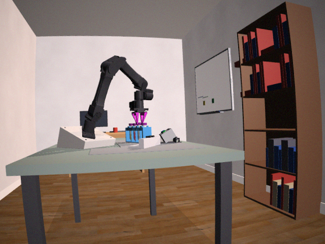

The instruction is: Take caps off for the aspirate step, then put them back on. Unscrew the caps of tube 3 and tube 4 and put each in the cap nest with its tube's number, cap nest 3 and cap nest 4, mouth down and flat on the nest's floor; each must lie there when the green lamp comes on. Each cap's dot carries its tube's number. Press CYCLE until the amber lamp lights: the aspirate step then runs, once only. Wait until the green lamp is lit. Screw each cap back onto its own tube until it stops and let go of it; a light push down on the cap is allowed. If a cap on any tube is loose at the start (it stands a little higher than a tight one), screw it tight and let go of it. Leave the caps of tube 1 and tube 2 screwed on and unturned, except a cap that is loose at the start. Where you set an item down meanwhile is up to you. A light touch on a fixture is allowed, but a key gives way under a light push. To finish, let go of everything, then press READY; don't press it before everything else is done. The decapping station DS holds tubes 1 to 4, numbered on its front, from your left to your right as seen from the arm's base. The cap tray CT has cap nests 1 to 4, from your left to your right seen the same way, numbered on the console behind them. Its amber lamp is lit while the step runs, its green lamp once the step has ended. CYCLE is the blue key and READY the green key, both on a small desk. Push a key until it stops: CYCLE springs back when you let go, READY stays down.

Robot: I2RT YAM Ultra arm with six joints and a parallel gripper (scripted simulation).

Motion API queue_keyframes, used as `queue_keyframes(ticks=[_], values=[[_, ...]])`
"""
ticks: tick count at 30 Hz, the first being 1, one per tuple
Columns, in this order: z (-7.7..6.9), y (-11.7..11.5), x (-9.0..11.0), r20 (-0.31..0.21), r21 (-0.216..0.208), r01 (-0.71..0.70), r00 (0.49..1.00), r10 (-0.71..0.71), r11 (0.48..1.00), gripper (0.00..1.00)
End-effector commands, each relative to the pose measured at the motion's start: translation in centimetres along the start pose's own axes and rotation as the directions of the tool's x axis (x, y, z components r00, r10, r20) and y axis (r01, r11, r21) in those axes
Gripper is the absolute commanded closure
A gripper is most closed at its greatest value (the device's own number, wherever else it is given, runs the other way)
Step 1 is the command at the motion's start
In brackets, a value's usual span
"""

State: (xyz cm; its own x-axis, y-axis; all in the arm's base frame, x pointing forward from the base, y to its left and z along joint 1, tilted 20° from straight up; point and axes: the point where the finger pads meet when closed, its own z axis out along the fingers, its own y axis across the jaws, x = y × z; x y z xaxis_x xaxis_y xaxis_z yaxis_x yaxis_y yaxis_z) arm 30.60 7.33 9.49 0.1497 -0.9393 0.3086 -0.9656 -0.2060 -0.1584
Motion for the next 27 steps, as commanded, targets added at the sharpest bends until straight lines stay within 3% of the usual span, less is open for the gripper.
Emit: queue_keyframes(ticks=[1,9,10,22,24,27], values=[[-0.29,-0.17,-0.04,0.001,0.01,0.211,0.978,-0.211,0.978,1.0],[-0.29,-0.17,-0.03,0.001,0.01,0.241,0.97,-0.241,0.97,1.0],[-0.29,-0.17,-0.03,0.001,0.01,0.241,0.97,-0.241,0.97,0.51],[-0.29,-0.17,-0.04,0.001,0.01,0.241,0.97,-0.241,0.97,0.51],[-0.38,-0.18,-0.02,0.002,0.01,0.077,0.997,-0.077,0.997,0.51],[-0.53,-0.19,-0.03,0.005,0.009,-0.16,0.987,0.16,0.987,0.51]])
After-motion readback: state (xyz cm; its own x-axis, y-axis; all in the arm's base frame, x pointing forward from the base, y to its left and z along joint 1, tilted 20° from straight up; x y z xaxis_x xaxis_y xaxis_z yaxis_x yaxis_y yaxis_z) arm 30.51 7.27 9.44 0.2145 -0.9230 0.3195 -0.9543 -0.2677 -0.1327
